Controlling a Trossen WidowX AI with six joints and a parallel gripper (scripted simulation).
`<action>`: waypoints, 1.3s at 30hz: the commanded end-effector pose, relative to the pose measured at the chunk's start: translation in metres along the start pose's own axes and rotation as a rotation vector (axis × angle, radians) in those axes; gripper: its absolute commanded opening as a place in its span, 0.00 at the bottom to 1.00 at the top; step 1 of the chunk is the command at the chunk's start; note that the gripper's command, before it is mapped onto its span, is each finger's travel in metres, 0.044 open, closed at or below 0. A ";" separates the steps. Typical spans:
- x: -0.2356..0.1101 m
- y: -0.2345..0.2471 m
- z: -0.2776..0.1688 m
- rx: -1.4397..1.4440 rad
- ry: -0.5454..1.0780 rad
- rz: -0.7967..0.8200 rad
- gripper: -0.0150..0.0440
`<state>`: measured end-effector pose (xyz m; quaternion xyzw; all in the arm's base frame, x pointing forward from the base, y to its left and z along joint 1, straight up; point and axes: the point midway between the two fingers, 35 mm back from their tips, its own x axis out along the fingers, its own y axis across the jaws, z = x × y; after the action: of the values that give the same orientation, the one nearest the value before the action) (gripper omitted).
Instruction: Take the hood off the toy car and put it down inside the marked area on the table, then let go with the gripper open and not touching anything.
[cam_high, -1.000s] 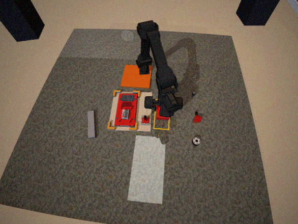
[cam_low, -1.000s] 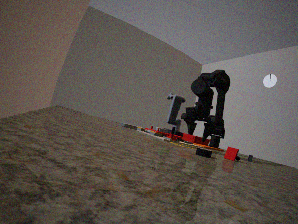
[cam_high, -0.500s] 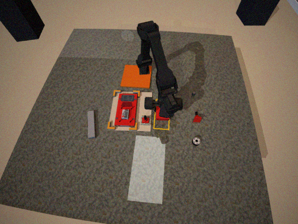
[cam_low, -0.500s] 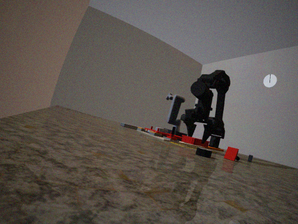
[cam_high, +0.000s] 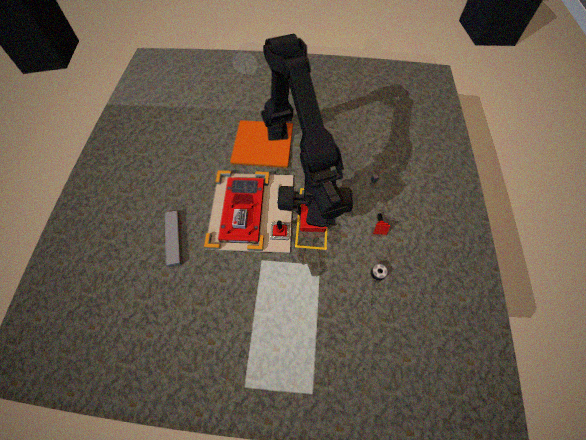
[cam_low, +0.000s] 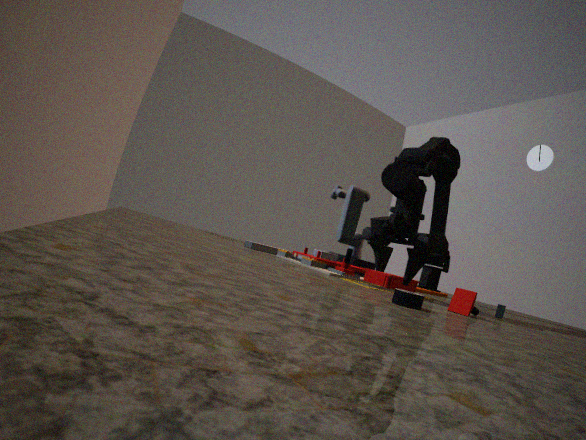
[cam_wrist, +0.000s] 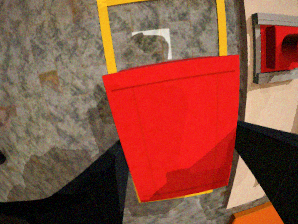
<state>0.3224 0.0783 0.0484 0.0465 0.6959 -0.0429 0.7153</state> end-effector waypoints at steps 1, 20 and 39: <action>0.002 0.000 0.000 0.002 0.000 -0.002 0.25; 0.003 0.000 0.000 0.000 0.000 0.000 0.83; -0.069 0.001 0.000 0.000 0.002 -0.005 1.00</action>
<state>0.3221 0.0795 0.1202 0.0466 0.6925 -0.0405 0.7188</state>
